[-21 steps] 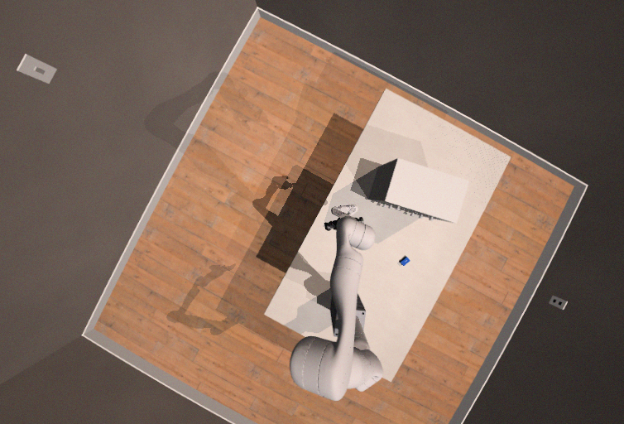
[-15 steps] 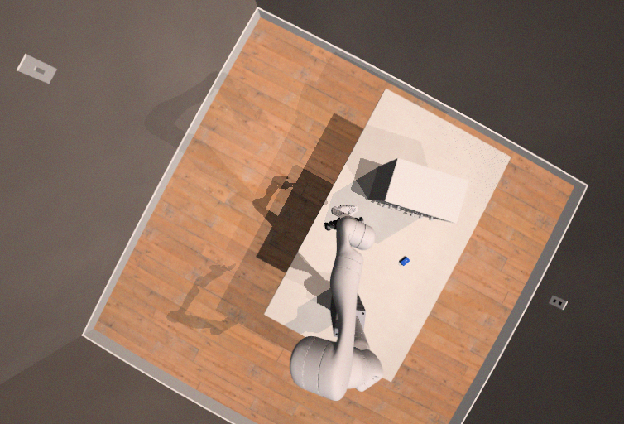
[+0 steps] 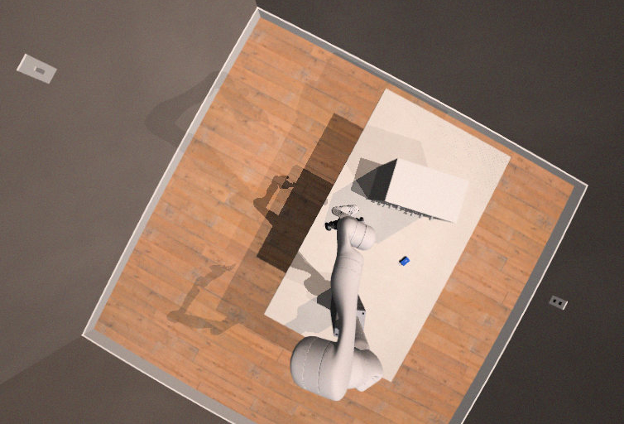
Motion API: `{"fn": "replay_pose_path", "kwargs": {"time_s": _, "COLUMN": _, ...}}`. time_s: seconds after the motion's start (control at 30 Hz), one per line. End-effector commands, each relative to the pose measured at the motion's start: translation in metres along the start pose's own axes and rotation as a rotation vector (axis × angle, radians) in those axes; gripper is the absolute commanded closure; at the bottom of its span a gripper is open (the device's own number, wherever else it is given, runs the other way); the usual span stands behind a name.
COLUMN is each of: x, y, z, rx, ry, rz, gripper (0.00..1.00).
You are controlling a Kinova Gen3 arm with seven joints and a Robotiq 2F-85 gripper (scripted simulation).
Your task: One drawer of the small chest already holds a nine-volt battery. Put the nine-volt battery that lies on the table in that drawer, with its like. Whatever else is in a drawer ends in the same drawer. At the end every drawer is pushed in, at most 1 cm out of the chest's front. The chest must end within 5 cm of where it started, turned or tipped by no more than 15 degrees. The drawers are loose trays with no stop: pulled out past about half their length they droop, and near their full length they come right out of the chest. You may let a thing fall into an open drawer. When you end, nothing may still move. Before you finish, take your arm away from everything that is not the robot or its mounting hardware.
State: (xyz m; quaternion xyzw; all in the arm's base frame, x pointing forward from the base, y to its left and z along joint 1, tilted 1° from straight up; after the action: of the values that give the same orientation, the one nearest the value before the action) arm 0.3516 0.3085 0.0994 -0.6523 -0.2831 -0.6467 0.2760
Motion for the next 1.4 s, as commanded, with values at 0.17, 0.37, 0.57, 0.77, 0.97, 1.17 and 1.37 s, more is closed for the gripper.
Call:
{"fn": "replay_pose_path", "kwargs": {"time_s": 0.17, "x": 0.014, "y": 0.074, "z": -0.028, "rx": -0.114, "ry": 0.004, "rz": -0.008, "gripper": 0.0}}
{"fn": "replay_pose_path", "kwargs": {"time_s": 0.37, "x": 0.024, "y": 0.13, "z": -0.061, "rx": -0.209, "ry": 0.005, "rz": -0.013, "gripper": 0.0}}
{"fn": "replay_pose_path", "kwargs": {"time_s": 0.57, "x": 0.035, "y": 0.186, "z": -0.108, "rx": -0.321, "ry": 0.005, "rz": -0.015, "gripper": 0.0}}
{"fn": "replay_pose_path", "kwargs": {"time_s": 0.77, "x": 0.046, "y": 0.242, "z": -0.18, "rx": -0.468, "ry": 0.005, "rz": -0.012, "gripper": 0.0}}
{"fn": "replay_pose_path", "kwargs": {"time_s": 0.97, "x": 0.052, "y": 0.265, "z": -0.227, "rx": -0.557, "ry": 0.006, "rz": -0.008, "gripper": 0.0}}
{"fn": "replay_pose_path", "kwargs": {"time_s": 1.17, "x": 0.057, "y": 0.281, "z": -0.275, "rx": -0.644, "ry": 0.009, "rz": -0.001, "gripper": 0.0}}
{"fn": "replay_pose_path", "kwargs": {"time_s": 1.37, "x": 0.058, "y": 0.282, "z": -0.277, "rx": -0.648, "ry": 0.009, "rz": -0.001, "gripper": 0.0}}
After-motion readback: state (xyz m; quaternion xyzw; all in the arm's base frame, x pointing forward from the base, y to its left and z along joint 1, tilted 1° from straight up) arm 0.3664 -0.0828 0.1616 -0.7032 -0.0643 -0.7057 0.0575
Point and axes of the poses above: the point where the finger pads meet when closed, its own x axis back along the fingers, its own y axis across the jaws, z = x × y, the point moved 1 cm from there along x, back along the fingers, and after that the axes turned 2 degrees about x, right-handed, at the moved point
